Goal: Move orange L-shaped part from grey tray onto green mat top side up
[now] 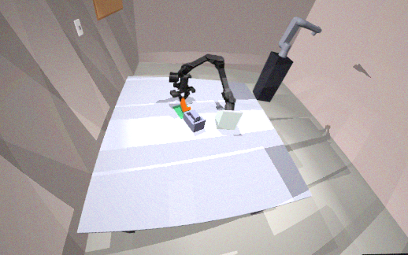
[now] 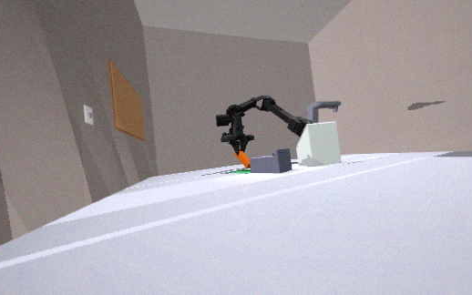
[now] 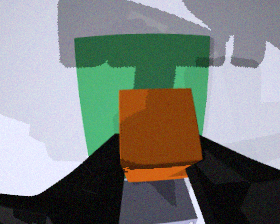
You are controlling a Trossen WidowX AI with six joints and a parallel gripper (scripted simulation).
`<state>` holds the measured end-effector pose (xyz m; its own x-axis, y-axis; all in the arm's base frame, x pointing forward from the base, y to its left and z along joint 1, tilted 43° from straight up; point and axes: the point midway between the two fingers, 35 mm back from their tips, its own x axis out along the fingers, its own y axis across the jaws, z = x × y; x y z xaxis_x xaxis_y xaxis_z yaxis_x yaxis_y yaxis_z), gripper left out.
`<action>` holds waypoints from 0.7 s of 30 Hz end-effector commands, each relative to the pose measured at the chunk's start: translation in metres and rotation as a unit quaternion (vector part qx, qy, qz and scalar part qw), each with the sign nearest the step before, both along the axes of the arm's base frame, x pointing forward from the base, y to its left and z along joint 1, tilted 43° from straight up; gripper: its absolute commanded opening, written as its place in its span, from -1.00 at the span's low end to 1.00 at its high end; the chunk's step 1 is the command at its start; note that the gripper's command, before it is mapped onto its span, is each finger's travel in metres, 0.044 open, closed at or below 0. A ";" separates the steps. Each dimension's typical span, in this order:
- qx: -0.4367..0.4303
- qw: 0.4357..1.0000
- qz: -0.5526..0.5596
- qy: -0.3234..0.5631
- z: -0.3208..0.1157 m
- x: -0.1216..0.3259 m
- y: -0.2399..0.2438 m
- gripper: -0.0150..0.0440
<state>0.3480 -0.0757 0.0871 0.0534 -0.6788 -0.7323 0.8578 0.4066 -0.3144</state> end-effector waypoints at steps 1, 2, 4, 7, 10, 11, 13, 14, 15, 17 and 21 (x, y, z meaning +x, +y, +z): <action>-0.003 1.000 0.000 0.004 -0.006 -0.002 -0.005 -0.49; -0.003 1.000 0.000 0.004 -0.007 -0.002 -0.006 -0.49; -0.003 1.000 0.000 0.004 -0.009 -0.002 -0.008 -0.49; -0.003 1.000 0.000 0.004 -0.009 -0.002 -0.009 -0.49; -0.003 1.000 0.000 0.004 -0.009 -0.002 -0.009 -0.49; -0.003 1.000 0.000 0.004 -0.009 -0.002 -0.009 -0.49; -0.003 1.000 0.000 0.004 -0.010 -0.002 -0.009 -0.49; -0.003 1.000 0.000 0.004 -0.010 -0.002 -0.009 -0.49; -0.003 1.000 0.000 0.004 -0.010 -0.002 -0.009 -0.49; -0.003 1.000 0.000 0.004 -0.010 -0.002 -0.009 -0.49; -0.003 1.000 0.000 0.004 -0.010 -0.002 -0.009 -0.49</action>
<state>0.3467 -0.0839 0.0779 0.0485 -0.6799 -0.7317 0.8565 0.4052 -0.3197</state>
